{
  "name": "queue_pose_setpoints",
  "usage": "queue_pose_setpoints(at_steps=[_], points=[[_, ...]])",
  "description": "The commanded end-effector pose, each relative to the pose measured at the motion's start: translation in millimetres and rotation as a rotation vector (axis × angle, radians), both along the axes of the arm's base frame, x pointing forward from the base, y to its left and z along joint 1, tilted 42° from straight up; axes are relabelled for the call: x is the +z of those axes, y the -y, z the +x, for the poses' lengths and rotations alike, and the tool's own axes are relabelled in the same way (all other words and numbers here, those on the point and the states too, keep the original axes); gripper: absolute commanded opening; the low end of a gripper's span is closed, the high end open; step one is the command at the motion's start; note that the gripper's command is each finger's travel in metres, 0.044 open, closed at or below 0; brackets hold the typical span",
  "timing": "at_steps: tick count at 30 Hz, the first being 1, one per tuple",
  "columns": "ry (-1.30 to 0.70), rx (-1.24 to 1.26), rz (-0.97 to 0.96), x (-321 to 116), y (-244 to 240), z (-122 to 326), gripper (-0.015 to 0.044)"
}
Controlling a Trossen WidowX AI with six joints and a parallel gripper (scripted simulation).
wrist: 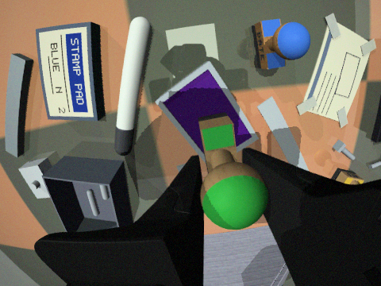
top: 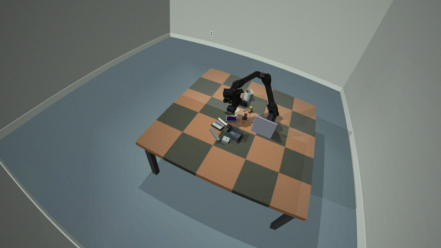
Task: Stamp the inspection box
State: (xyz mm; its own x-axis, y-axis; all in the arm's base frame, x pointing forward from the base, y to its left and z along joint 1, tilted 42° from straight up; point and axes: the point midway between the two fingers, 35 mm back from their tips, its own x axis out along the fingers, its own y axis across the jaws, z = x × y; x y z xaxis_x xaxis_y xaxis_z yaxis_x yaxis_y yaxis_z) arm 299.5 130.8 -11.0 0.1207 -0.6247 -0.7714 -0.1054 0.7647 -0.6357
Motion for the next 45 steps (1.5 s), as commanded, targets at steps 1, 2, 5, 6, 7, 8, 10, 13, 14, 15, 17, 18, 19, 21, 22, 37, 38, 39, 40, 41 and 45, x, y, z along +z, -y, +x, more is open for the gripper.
queue_pose_setpoints(at_steps=[1, 2, 5, 6, 7, 8, 10, 13, 14, 15, 17, 18, 19, 21, 22, 37, 38, 39, 40, 41, 45], points=[[-0.004, 0.002, -0.005, -3.0, 3.7, 0.3, 0.0], [-0.004, 0.002, -0.005, -3.5, 4.1, 0.4, 0.0], [-0.004, 0.002, -0.005, -5.1, 5.3, 0.7, 0.0], [-0.004, 0.002, -0.005, -5.6, 5.7, 0.8, 0.0], [-0.004, 0.002, -0.005, -6.1, 6.1, 0.9, 0.0], [-0.004, 0.002, -0.005, -6.6, 6.6, 1.0, 0.0], [-0.004, 0.002, -0.005, -7.6, 7.4, 1.2, 0.0], [-0.003, 0.002, -0.005, -9.1, 8.7, 1.6, 0.0], [-0.003, 0.002, -0.005, -9.6, 9.1, 1.7, 0.0], [-0.003, 0.002, -0.005, -10.1, 9.5, 1.8, 0.0], [-0.003, 0.002, -0.005, -11.1, 10.4, 2.0, 0.0], [-0.003, 0.002, -0.005, -11.6, 10.8, 2.1, 0.0], [-0.003, 0.002, -0.005, -12.1, 11.2, 2.1, 0.0], [-0.003, 0.002, -0.005, -13.2, 12.1, 2.3, 0.0], [-0.003, 0.002, -0.005, -13.7, 12.5, 2.4, 0.0], [-0.002, 0.001, -0.005, -21.1, 19.0, 3.6, 0.0], [-0.002, 0.001, -0.005, -21.6, 19.5, 3.7, 0.0], [-0.002, 0.001, -0.005, -22.1, 19.9, 3.8, 0.0], [-0.002, 0.001, -0.005, -22.5, 20.4, 3.8, 0.0], [-0.002, 0.001, -0.005, -23.0, 20.8, 3.9, 0.0], [-0.002, 0.001, -0.005, -25.0, 22.6, 4.1, 0.0]])
